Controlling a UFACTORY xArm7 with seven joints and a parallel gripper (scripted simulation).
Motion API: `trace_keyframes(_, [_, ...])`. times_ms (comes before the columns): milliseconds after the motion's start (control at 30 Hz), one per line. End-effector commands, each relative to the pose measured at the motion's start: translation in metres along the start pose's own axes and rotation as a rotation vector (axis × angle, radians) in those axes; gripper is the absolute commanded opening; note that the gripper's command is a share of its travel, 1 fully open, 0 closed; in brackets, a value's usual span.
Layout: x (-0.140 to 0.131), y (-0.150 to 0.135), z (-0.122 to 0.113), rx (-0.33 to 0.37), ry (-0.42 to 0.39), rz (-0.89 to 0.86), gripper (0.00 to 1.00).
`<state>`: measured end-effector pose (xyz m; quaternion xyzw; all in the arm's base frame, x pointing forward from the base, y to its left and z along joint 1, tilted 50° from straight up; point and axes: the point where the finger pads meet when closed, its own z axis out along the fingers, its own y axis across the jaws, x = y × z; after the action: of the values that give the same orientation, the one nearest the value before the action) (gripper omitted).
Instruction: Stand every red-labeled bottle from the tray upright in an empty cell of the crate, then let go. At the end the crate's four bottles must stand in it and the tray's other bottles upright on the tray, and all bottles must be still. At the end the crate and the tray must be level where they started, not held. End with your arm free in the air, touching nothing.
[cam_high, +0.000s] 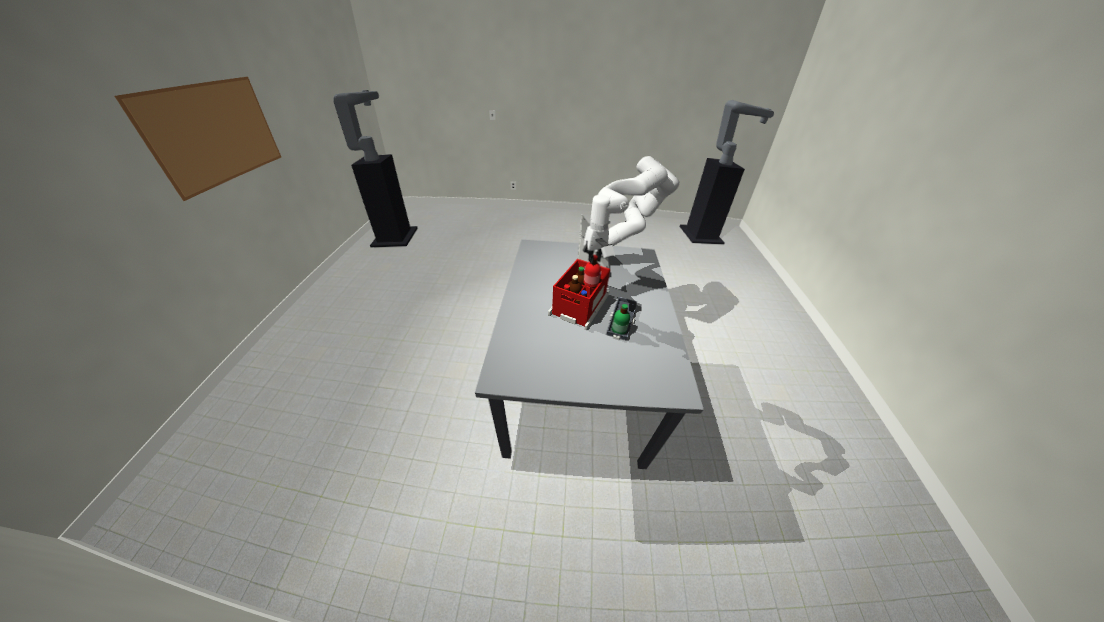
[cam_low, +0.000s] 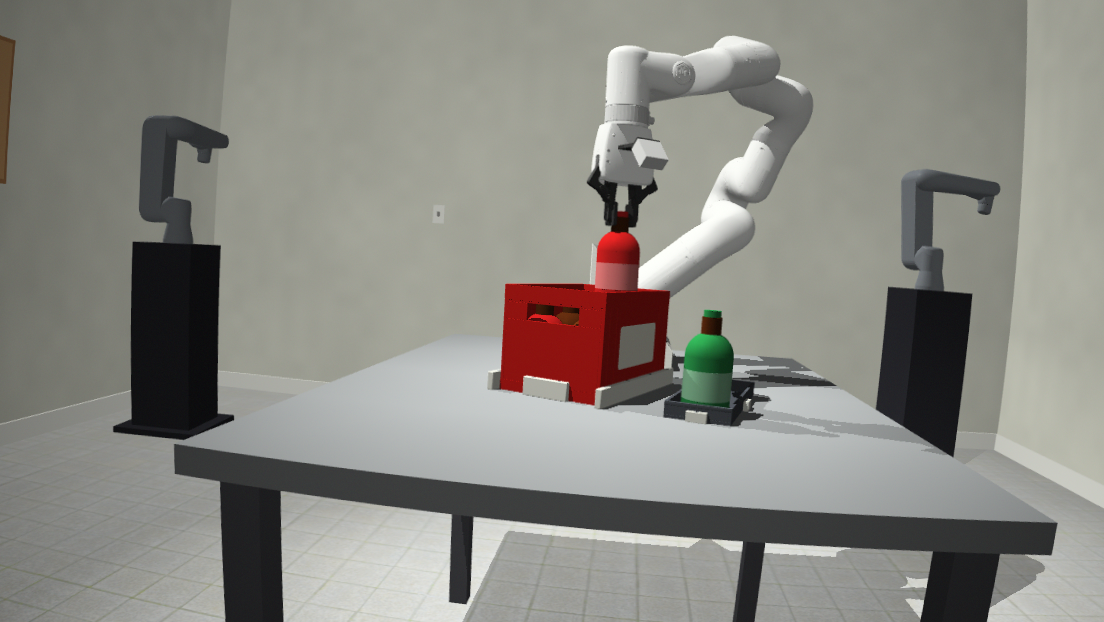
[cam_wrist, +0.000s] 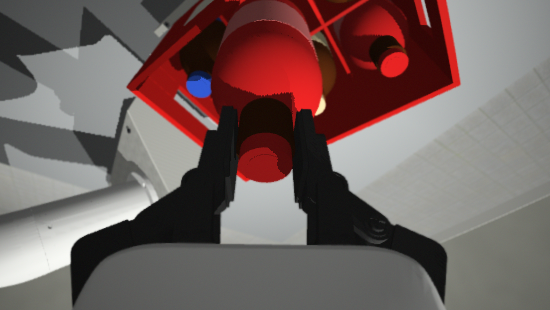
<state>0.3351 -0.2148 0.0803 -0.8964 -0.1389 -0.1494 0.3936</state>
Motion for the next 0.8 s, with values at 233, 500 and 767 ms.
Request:
trace_keyframes(233, [0.0001, 0.0014, 0.0033, -0.005, 0.002, 0.001, 0.00])
trace_keyframes(500, [0.0001, 0.0014, 0.0037, -0.005, 0.002, 0.001, 0.00])
trace_keyframes(767, [0.0001, 0.0014, 0.0037, -0.005, 0.002, 0.001, 0.00])
